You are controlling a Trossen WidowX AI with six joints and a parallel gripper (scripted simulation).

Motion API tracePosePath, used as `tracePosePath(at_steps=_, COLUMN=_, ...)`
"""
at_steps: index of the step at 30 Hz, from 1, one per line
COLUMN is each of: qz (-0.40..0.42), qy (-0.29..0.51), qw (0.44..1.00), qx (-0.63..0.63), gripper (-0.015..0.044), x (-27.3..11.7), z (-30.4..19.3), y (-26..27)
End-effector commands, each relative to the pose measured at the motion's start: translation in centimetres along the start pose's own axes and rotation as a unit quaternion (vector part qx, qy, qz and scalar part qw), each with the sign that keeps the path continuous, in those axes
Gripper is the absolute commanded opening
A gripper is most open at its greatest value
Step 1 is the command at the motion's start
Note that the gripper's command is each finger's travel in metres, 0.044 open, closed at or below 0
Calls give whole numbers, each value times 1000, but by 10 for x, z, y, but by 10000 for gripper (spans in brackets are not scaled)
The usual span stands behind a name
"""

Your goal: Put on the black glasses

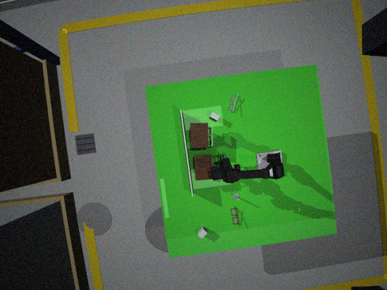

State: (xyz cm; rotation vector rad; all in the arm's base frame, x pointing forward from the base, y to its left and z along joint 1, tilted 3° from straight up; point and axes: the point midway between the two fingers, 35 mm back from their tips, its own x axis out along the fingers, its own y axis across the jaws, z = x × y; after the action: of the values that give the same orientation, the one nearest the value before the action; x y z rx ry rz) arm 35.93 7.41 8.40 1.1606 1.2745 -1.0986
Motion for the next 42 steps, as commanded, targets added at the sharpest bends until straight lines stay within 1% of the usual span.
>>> tracePosePath(at_steps=1, qz=-4, qy=1, qw=1000, qx=-2, gripper=0, x=3, z=0, y=7)
tracePosePath(at_steps=28, qz=-3, qy=1, qw=1000, qx=-2, gripper=0, x=4, z=-1, y=44)
tracePosePath(at_steps=42, qz=-2, qy=1, qw=1000, qx=-2, gripper=0, x=4, z=-1, y=50)
